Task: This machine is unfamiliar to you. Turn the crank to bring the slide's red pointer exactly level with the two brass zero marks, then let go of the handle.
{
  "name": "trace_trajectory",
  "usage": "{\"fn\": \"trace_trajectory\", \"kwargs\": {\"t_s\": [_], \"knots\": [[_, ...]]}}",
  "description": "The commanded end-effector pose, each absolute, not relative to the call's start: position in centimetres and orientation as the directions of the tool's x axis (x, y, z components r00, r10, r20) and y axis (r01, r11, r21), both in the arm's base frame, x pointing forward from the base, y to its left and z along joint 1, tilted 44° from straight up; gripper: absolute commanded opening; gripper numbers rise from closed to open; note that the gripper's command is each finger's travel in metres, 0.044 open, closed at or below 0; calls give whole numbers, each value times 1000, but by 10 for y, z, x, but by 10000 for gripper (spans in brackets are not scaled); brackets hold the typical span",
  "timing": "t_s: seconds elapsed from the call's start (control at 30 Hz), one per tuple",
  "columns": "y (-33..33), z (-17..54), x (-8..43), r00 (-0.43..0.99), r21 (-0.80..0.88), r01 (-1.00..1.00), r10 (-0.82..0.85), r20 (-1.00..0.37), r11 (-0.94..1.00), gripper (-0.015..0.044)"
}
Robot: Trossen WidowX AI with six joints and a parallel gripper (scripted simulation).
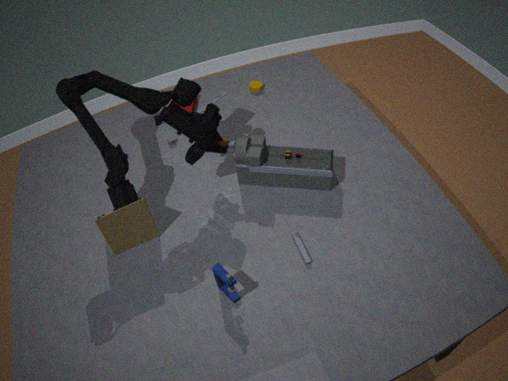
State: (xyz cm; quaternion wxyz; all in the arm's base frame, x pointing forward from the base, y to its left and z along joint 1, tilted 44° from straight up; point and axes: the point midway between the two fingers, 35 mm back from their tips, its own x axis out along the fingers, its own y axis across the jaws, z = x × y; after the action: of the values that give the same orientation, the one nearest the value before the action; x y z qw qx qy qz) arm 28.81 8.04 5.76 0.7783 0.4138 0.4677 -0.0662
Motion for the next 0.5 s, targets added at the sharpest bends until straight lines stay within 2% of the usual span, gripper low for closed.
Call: {"fn": "trace_trajectory", "kwargs": {"t_s": [0.0,0.47], "knots": [[77,50,283,541,564,505,270,-797,653,0],[77,48,282,540,564,505,270,-797,653,0]]}}
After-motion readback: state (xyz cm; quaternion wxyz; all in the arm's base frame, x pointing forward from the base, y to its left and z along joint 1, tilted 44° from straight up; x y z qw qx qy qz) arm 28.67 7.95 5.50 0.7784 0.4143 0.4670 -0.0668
